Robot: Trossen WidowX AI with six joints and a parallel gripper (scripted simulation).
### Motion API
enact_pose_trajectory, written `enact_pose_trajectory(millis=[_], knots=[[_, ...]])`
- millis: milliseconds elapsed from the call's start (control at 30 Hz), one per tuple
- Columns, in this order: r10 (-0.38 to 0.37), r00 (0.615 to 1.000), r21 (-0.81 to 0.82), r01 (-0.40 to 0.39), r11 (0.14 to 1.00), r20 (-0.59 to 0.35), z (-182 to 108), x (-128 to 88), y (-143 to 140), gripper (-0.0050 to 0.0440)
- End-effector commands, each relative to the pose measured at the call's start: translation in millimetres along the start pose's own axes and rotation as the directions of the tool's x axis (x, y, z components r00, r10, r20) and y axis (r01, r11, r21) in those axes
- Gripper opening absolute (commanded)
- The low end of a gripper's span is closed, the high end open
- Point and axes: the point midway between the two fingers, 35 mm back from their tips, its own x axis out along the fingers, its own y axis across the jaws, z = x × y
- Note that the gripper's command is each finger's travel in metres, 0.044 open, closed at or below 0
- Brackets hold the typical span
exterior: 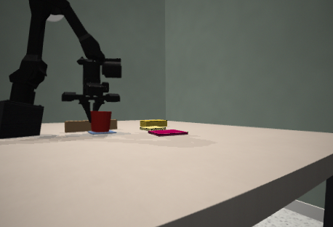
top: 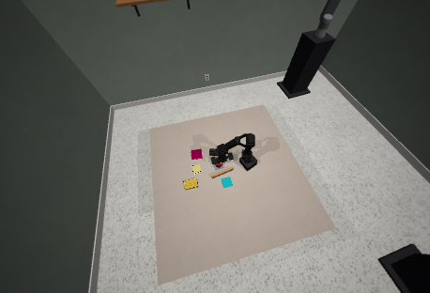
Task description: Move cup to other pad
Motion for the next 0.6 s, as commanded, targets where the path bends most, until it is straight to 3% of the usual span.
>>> enact_pose_trajectory(millis=[0, 567], knots=[[0.007, 1.000, -0.003, -0.007, 1.000, 0.002, 1, -10, 3, 0.0000], [0.003, 1.000, -0.001, -0.003, 1.000, 0.000, 0, -58, -2, 0.0000]])
